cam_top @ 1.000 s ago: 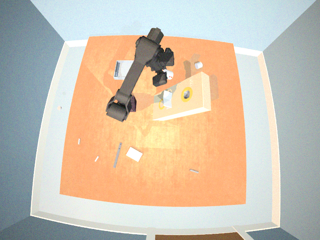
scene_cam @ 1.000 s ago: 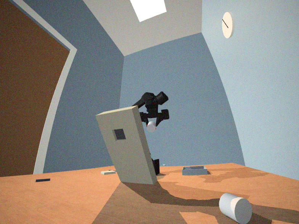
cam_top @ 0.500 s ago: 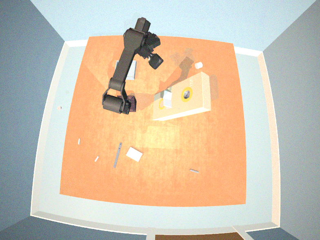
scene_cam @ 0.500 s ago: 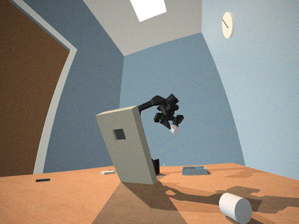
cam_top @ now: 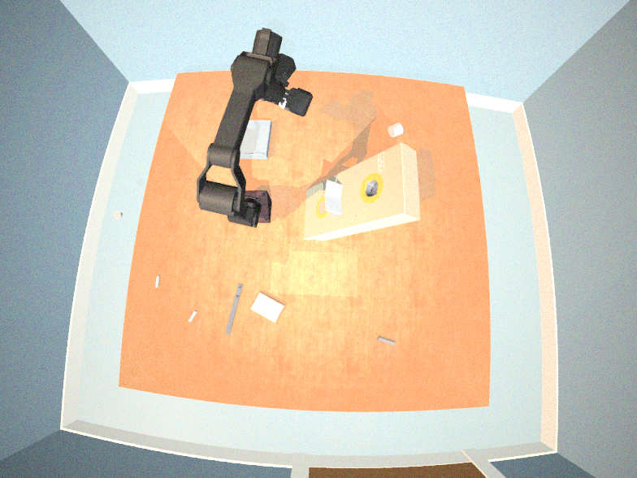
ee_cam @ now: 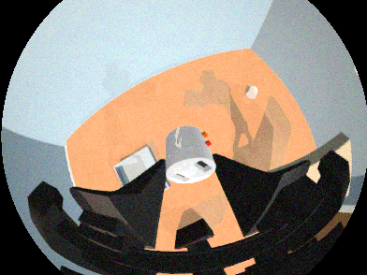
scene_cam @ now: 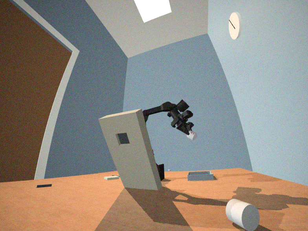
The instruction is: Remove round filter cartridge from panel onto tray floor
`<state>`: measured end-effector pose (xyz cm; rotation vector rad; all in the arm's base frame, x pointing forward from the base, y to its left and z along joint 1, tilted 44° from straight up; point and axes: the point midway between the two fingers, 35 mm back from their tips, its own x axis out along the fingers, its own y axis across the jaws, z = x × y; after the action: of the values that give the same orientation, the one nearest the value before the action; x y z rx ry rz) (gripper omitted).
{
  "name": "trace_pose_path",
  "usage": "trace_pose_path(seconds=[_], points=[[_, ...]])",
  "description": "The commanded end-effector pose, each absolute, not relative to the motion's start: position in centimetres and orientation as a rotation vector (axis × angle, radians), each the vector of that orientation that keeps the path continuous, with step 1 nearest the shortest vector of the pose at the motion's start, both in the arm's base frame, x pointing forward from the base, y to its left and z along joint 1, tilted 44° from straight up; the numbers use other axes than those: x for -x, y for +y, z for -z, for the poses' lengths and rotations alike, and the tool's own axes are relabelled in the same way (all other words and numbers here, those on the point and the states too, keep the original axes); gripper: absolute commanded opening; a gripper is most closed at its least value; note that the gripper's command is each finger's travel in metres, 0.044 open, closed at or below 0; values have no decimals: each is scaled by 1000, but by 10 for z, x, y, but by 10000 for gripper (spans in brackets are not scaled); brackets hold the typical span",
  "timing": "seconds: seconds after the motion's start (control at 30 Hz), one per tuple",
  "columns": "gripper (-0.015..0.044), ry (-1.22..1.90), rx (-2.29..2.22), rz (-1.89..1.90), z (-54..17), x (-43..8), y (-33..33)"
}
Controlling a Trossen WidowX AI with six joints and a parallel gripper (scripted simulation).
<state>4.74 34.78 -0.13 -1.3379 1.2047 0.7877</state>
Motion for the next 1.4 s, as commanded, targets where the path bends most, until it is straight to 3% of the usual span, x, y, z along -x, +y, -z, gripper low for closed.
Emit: trace_pose_path(seconds=[0.0, 0.9, 1.37], points=[[0, 1215, 1367, -847, 15, -31, 343], [0, 1275, 1580, -1370, 113, 87, 247], [0, 1278, 1591, -1399, 155, 86, 208]])
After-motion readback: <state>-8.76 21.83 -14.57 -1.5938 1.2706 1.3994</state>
